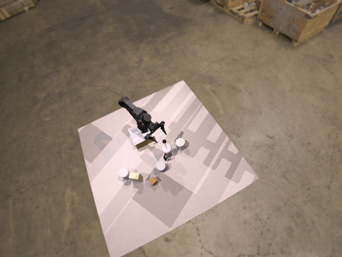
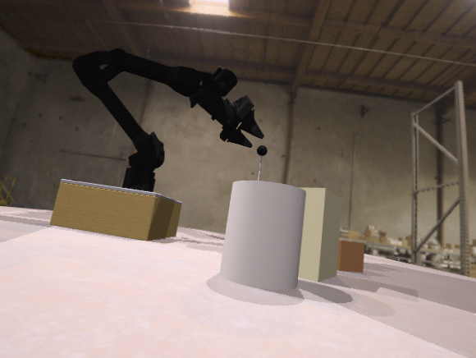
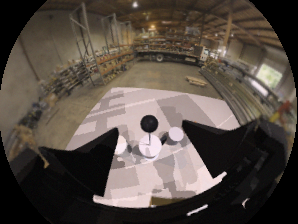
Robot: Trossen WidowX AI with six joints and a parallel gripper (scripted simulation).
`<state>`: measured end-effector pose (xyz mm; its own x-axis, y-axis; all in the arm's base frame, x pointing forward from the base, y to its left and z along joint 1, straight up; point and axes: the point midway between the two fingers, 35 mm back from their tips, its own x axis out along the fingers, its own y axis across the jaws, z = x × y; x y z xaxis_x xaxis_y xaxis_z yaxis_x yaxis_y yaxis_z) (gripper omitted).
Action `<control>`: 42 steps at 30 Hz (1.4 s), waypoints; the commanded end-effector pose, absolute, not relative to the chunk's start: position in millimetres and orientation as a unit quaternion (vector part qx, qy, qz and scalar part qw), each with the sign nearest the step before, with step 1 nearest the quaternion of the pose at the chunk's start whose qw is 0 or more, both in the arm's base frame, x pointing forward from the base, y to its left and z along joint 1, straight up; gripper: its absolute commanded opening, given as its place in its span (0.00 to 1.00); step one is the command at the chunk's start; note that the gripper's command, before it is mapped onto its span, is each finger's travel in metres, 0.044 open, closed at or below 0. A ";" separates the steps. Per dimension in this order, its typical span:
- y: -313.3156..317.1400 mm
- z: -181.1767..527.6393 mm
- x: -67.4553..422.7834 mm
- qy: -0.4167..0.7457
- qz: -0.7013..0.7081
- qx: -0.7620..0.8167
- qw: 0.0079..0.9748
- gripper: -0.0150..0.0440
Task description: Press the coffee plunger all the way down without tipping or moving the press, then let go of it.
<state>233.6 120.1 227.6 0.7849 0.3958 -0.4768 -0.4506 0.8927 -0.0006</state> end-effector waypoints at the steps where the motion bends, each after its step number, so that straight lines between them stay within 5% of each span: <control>1: 123.3 221.5 238.9 0.242 0.226 -0.060 0.942 1.00; 17: 132.2 209.3 256.4 0.241 0.226 -0.060 0.942 1.00; 29: 132.2 209.3 256.4 0.241 0.226 -0.060 0.942 0.47; 42: 132.6 206.7 257.1 0.241 0.226 -0.060 0.942 0.47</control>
